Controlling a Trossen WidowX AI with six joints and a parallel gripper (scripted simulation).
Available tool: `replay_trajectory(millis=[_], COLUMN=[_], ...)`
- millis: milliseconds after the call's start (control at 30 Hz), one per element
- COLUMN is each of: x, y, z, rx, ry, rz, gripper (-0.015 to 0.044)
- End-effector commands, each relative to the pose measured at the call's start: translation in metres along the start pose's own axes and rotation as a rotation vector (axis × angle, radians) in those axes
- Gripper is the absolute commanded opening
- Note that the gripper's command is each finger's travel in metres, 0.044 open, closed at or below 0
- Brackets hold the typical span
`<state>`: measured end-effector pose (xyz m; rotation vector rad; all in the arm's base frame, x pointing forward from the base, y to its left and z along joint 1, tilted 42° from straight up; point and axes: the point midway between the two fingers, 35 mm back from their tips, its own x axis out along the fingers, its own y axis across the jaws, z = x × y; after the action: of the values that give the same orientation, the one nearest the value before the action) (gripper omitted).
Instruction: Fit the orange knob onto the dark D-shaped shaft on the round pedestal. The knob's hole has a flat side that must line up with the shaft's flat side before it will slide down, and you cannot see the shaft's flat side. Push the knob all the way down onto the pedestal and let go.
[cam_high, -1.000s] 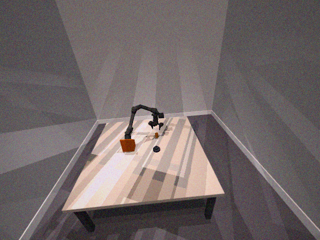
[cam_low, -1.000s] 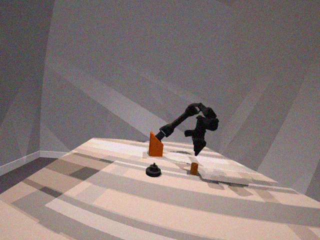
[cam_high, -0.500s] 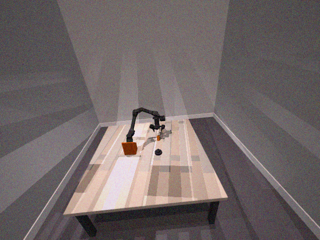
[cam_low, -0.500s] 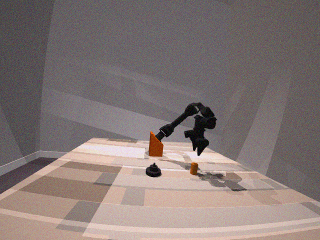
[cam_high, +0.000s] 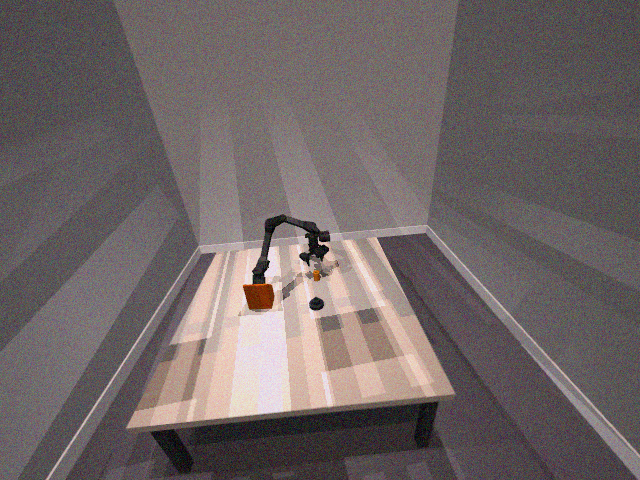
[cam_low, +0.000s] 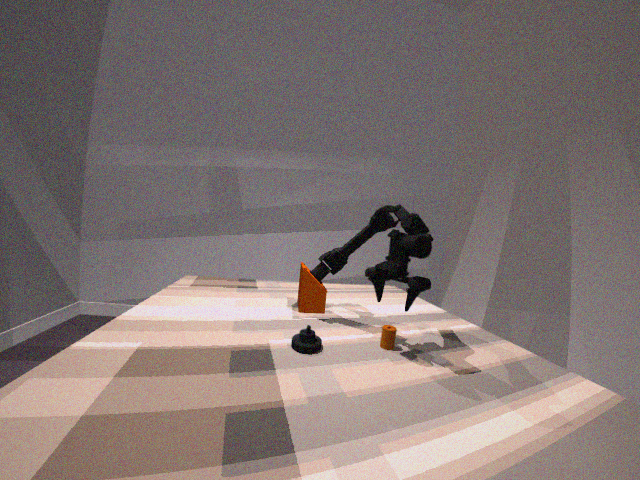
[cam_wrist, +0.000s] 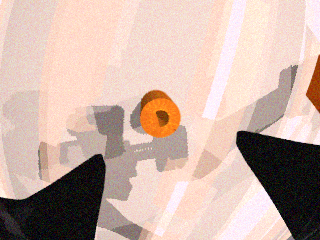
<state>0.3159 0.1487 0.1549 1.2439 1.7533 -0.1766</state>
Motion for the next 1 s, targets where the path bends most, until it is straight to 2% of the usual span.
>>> replay_trajectory(millis=[0,233,900,967], x=[0.0,0.0,0.0,0.011], y=[0.001,0.001,0.001,0.001], z=[0.0,0.0,0.0,0.0], rx=[-0.848,-1.155,-1.155,-1.155], ry=[0.001,0.0,0.0,0.0], rz=[0.007,0.007,0.007,0.007], gripper=[0.044,0.044,0.044,0.044])
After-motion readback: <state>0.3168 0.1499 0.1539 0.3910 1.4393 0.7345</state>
